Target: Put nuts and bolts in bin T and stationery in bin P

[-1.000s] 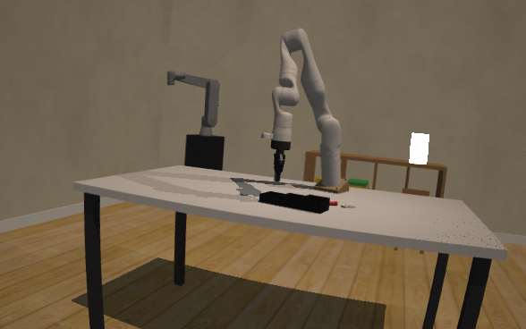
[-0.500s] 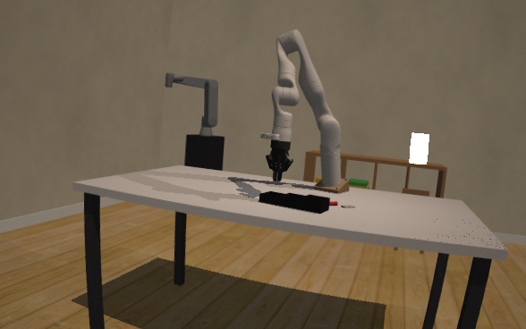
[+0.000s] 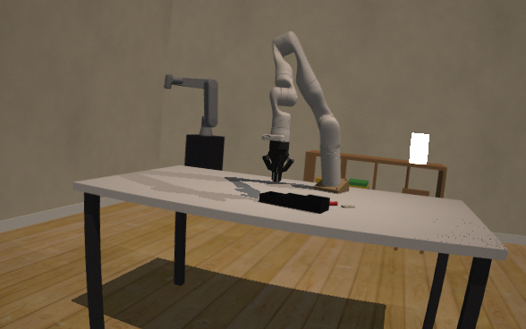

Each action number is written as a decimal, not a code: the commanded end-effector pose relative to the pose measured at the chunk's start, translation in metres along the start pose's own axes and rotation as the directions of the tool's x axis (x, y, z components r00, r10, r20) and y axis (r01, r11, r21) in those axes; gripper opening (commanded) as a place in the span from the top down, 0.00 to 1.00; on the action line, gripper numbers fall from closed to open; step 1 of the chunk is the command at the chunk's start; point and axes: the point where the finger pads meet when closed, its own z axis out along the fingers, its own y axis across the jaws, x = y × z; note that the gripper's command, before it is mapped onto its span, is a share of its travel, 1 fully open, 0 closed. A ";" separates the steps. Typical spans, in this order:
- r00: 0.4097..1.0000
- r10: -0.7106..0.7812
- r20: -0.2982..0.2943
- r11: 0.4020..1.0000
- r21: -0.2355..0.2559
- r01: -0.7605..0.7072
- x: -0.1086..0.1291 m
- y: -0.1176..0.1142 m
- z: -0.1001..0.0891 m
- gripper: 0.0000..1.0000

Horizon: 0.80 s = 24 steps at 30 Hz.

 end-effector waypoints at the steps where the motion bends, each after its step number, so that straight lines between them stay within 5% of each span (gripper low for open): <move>1: 1.000 0.005 -0.001 1.000 0.003 -0.005 0.000 0.000 0.008 0.91; 24: 1.000 0.004 -0.001 1.000 0.004 -0.004 0.000 -0.001 0.059 0.91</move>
